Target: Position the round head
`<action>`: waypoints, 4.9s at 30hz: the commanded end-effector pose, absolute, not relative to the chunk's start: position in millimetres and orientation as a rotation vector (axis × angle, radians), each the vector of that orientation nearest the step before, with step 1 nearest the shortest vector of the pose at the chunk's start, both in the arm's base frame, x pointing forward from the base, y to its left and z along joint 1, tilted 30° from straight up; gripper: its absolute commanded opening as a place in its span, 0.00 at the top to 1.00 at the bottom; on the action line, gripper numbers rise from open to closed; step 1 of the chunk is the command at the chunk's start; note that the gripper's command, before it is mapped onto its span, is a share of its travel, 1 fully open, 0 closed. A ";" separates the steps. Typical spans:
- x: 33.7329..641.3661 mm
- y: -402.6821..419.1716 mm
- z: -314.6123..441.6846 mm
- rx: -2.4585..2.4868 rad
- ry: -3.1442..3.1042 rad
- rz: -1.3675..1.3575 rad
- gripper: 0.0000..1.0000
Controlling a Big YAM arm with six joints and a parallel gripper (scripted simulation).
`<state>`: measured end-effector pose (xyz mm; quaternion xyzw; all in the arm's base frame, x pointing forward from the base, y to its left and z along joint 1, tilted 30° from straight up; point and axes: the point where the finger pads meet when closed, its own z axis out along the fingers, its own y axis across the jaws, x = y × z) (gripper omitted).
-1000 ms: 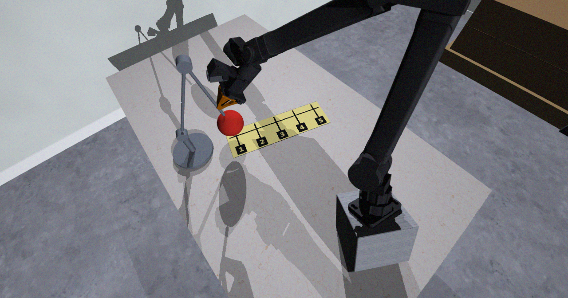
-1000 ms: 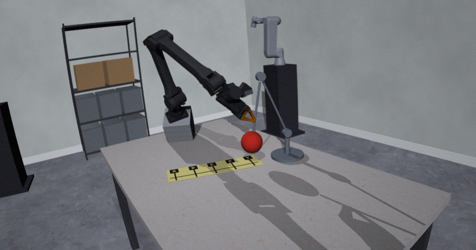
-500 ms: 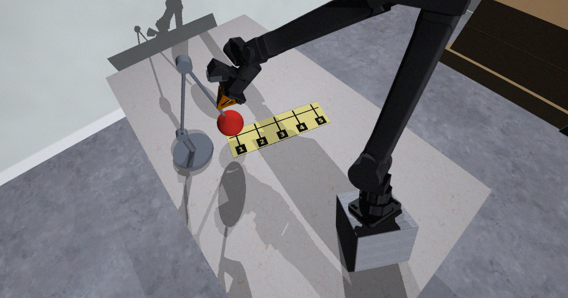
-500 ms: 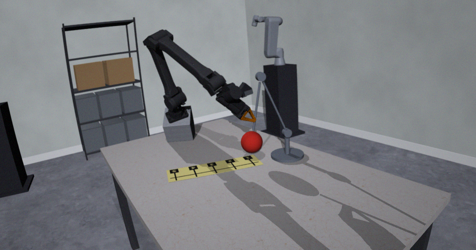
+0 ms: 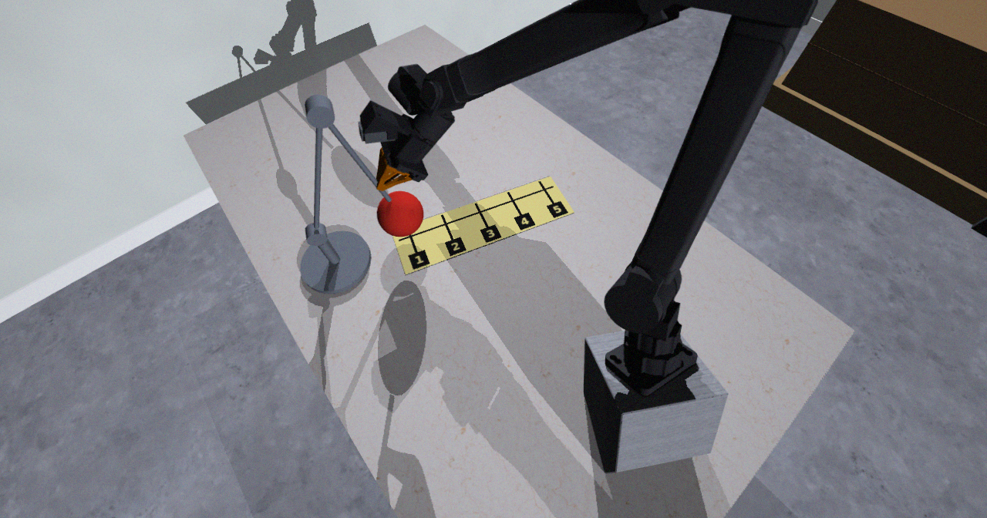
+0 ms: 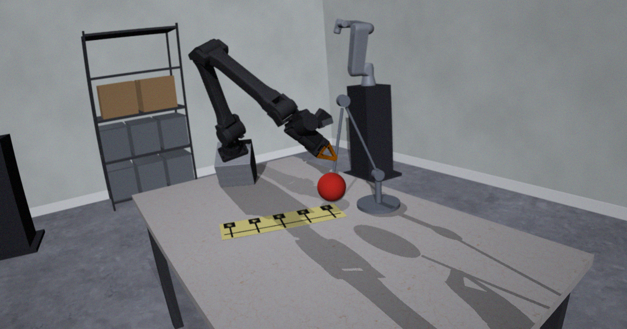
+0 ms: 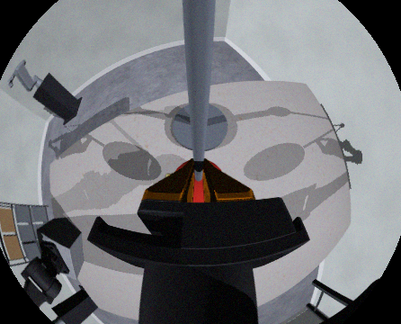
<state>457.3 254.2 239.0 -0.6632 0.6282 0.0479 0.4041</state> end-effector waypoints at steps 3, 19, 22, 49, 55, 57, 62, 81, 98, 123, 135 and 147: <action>455.9 240.7 244.0 -1.670 1.575 0.119 1.00; 453.6 209.2 244.9 -1.677 1.569 0.128 1.00; 453.3 201.9 245.4 -1.681 1.567 0.129 1.00; 452.5 186.0 247.7 -1.690 1.564 0.131 1.00; 451.4 181.7 251.8 -1.690 1.564 0.131 1.00; 451.0 180.3 253.1 -1.690 1.564 0.131 1.00; 450.1 176.8 256.5 -1.690 1.564 0.131 1.00; 452.5 183.4 254.3 -1.690 1.564 0.131 1.00; 452.7 183.8 254.2 -1.690 1.564 0.131 1.00; 451.6 170.8 264.6 -1.690 1.564 0.131 1.00; 453.1 160.7 276.4 -1.690 1.564 0.131 1.00; 462.9 166.1 286.8 -1.690 1.564 0.131 1.00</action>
